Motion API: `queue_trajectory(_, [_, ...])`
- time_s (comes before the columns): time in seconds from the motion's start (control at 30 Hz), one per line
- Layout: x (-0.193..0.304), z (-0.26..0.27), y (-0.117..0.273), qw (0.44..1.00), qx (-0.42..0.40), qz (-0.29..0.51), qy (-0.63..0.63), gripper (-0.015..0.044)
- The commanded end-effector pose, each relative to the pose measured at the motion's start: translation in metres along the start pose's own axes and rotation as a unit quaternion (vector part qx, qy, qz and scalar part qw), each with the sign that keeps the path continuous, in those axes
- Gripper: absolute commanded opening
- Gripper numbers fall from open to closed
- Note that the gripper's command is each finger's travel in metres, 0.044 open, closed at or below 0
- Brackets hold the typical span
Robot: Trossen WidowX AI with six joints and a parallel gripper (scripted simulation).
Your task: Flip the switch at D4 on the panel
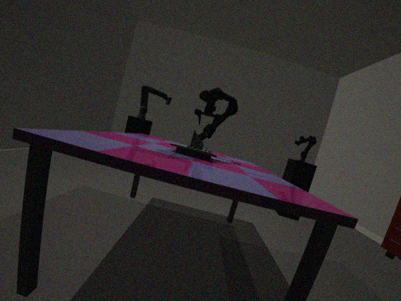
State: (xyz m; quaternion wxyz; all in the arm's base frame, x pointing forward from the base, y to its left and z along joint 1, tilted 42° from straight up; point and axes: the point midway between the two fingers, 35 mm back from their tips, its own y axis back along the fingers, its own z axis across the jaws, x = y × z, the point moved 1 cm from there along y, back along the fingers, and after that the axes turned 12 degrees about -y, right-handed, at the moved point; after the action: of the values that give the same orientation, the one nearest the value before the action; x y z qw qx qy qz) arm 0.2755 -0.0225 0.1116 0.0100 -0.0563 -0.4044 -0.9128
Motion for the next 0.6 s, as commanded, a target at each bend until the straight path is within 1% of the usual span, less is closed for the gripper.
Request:
queue_trajectory(0.0, [0.001,0.0,-0.002,1.0,0.0,0.0,0.0,0.0374])
queue_trajectory(0.17, [0.02,-0.012,-0.041,1.0,0.004,0.003,0.001,0.0242])
queue_trajectory(0.37, [0.057,-0.025,-0.093,1.0,0.007,0.007,0.003,0.0085])
queue_trajectory(0.47, [0.062,-0.027,-0.098,1.0,0.008,0.007,0.003,0.0006])
queue_trajectory(0.57, [0.062,-0.027,-0.1,1.0,0.008,0.007,0.003,0.0])
